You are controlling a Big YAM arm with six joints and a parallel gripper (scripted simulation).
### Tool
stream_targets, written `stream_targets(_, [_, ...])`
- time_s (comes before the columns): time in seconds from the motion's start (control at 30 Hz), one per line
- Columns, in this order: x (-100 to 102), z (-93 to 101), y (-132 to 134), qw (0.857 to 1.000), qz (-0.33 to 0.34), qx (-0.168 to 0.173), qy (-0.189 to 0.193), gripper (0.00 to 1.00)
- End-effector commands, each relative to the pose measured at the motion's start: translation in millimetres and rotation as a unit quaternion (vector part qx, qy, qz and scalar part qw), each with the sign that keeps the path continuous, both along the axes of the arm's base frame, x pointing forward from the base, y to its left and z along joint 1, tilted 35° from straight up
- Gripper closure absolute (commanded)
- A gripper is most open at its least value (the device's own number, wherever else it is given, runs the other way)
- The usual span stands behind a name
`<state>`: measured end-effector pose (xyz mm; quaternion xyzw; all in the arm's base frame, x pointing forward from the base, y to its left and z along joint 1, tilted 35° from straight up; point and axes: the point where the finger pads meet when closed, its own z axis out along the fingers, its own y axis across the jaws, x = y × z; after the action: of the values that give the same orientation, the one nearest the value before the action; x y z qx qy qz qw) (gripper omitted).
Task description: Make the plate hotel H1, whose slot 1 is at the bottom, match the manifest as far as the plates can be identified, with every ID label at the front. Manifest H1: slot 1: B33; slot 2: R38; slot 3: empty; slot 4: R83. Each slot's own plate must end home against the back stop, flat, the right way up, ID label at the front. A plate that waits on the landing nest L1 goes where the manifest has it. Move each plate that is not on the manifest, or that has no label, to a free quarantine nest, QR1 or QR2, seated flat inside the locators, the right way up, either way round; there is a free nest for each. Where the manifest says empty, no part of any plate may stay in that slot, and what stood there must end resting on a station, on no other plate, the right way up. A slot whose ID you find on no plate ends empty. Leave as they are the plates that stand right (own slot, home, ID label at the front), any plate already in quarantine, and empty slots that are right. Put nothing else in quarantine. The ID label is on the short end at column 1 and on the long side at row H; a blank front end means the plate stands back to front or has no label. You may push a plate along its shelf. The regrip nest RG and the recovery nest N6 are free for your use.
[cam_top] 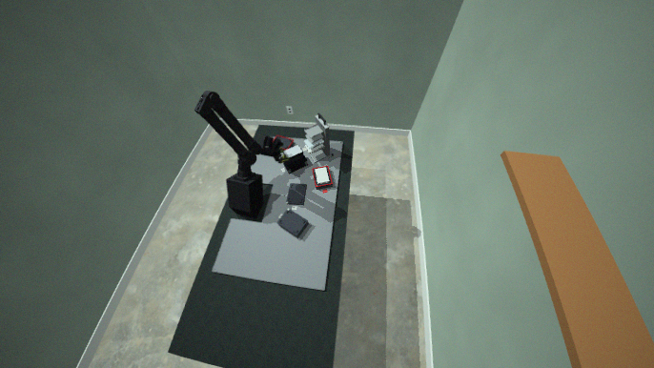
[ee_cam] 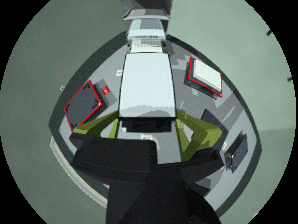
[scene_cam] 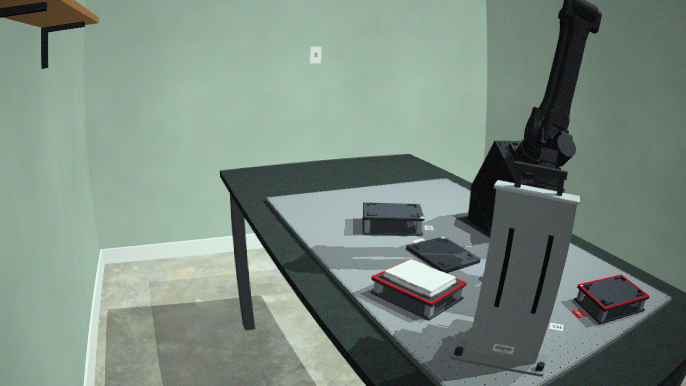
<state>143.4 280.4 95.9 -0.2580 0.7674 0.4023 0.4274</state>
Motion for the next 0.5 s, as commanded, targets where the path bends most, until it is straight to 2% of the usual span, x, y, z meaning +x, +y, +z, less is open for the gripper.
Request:
stream_targets(0.0, [-0.6, 7.1, 4.7, 1.0, 0.001, 0.017, -0.002, 0.14])
stream_targets(0.47, [-1.1, 1.7, 8.0, 1.0, 0.001, 0.017, -0.002, 0.14])
